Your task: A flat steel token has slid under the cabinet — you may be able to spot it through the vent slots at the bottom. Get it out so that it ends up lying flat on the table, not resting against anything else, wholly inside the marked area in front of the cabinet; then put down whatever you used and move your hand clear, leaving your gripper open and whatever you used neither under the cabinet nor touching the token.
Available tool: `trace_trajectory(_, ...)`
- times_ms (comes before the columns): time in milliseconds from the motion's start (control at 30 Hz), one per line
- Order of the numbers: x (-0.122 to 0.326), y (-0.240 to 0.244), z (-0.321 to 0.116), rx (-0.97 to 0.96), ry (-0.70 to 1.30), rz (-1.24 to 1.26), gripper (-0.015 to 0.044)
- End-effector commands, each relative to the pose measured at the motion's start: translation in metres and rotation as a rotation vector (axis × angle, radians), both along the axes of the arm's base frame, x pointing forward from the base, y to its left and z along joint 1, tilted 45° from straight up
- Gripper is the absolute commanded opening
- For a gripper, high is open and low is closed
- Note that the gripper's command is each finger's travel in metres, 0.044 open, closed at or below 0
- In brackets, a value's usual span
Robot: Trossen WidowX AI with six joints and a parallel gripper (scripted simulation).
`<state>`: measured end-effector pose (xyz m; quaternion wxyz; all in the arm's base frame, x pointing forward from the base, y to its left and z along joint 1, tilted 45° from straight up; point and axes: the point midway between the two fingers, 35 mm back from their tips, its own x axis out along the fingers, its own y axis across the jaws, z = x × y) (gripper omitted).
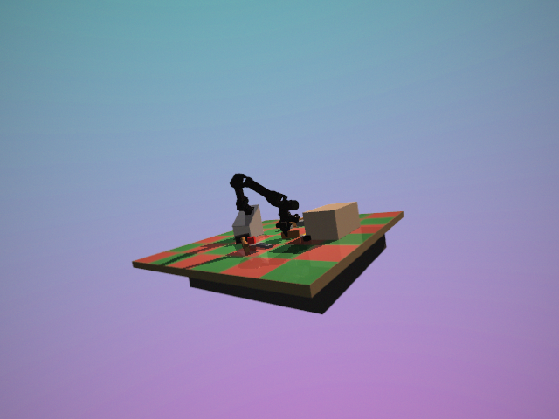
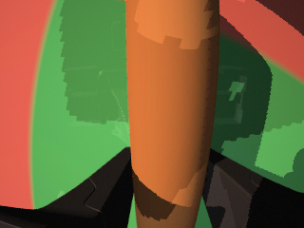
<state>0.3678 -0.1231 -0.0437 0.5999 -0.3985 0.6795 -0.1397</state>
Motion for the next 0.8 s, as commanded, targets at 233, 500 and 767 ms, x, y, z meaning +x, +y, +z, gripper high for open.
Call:
trace_trajectory(233,-0.001,0.009,-0.010,0.006,-0.017,-0.003,0.0000)
trace_trajectory(500,-0.004,0.014,-0.015,0.006,-0.017,-0.003,0.0000)
trace_trajectory(767,-0.006,0.018,-0.019,0.006,-0.017,-0.003,0.0000)
